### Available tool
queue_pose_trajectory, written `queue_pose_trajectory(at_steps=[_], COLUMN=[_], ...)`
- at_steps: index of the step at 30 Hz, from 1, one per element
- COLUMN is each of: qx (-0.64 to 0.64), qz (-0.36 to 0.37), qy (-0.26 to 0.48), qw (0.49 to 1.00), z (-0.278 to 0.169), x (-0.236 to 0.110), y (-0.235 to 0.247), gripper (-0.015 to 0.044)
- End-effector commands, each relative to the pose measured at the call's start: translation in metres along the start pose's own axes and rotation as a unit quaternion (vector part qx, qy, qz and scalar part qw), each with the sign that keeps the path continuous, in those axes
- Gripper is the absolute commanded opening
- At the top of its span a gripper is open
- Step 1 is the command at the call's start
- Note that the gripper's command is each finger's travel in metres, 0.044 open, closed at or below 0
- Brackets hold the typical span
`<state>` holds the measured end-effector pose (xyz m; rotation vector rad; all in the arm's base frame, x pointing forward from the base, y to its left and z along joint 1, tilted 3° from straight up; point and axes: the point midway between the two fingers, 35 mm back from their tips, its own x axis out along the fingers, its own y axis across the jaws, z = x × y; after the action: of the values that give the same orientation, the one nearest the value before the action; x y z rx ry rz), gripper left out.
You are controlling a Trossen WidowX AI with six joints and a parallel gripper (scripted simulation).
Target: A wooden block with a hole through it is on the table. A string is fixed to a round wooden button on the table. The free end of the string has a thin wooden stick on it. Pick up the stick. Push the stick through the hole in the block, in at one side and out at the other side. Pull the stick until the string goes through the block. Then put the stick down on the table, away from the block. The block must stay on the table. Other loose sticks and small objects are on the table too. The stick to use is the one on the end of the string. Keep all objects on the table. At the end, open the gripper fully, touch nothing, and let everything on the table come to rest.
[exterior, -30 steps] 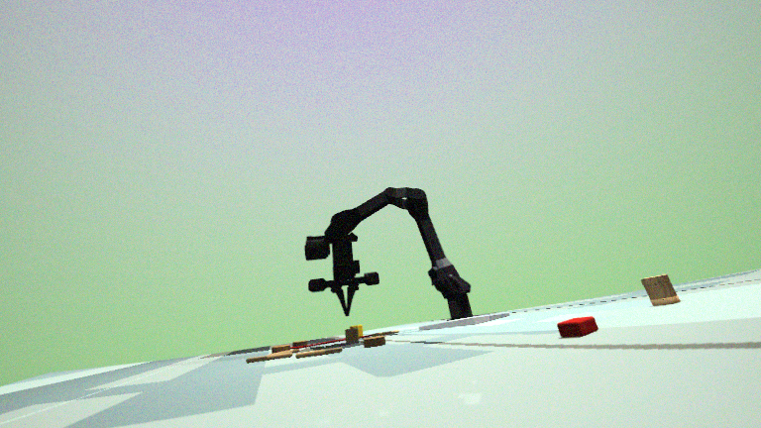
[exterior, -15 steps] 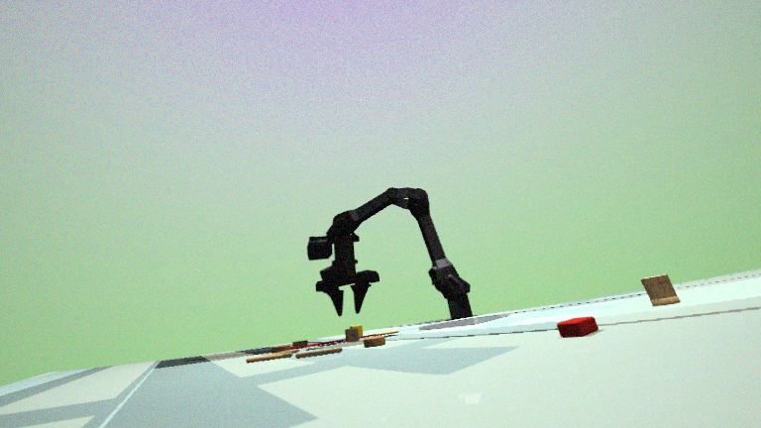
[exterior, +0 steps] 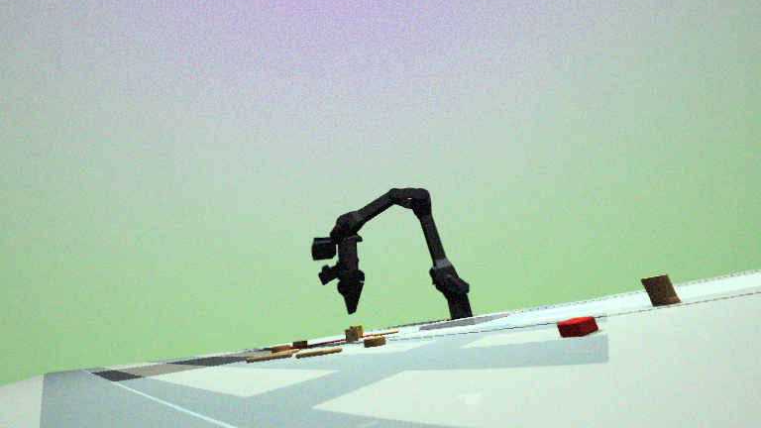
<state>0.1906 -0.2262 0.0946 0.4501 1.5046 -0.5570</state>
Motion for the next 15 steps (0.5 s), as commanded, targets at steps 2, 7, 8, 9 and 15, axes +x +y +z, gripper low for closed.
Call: queue_pose_trajectory(at_steps=[2,7,8,9,15], qx=[0.470,0.583,0.604,0.625,0.742], qz=[-0.005,-0.006,-0.007,-0.007,-0.009], qy=[0.008,0.007,0.007,0.007,0.006], qw=[0.883,0.813,0.797,0.780,0.670], z=[-0.025,-0.030,-0.031,-0.032,-0.038], x=[0.004,0.004,0.004,0.004,0.004], y=[-0.019,-0.023,-0.024,-0.024,-0.030], gripper=[0.0440,0.0440,0.0440,0.0440,0.0440])
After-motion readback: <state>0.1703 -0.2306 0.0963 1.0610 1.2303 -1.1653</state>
